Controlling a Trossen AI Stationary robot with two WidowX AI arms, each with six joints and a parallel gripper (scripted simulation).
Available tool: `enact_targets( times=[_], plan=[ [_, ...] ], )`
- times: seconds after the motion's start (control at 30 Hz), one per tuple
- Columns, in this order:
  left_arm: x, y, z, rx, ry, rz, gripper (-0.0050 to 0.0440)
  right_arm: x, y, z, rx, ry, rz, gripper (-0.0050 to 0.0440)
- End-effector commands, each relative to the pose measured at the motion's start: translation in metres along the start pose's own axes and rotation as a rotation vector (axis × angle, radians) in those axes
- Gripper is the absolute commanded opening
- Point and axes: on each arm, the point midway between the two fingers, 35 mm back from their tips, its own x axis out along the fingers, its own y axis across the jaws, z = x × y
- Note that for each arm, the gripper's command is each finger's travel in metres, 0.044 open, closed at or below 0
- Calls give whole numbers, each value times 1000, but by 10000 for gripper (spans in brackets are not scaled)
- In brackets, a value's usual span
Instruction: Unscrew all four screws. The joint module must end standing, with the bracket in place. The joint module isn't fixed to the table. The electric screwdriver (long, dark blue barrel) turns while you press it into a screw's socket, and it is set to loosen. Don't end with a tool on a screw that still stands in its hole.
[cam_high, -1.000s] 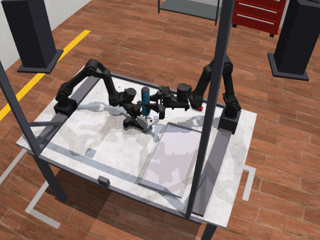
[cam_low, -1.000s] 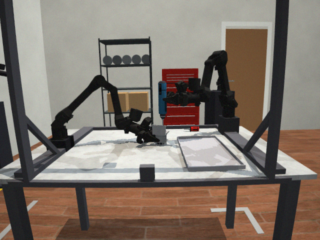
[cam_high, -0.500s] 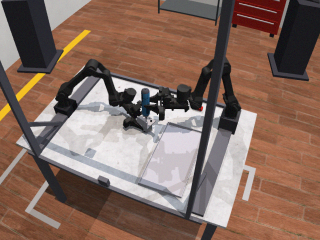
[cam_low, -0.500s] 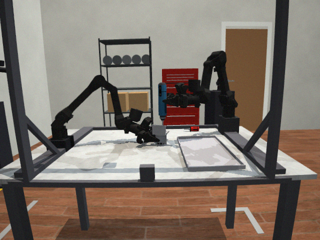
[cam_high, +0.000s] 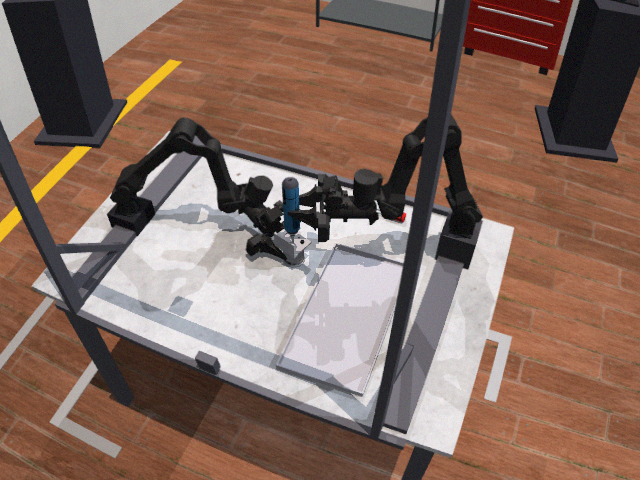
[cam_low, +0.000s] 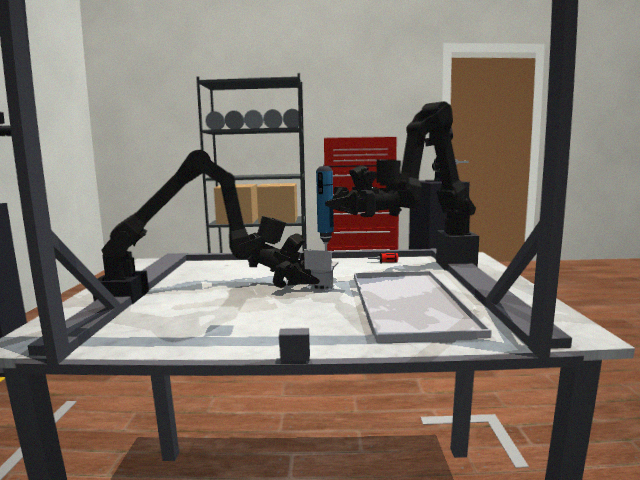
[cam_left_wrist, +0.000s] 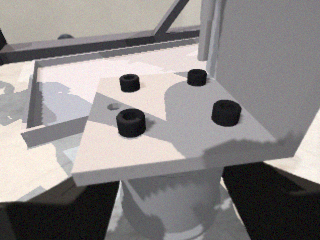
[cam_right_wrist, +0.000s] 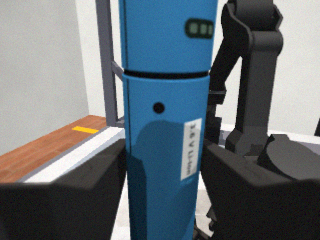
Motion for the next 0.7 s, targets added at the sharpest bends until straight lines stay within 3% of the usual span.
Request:
enact_targets(
  times=[0.0,0.67],
  plan=[
    [0,3,15,24,-27,3,243,0,-3,7,1,-42,1,160],
    [0,3,15,24,-27,3,243,-2,-2,-12,3,-44,1,160]
  ],
)
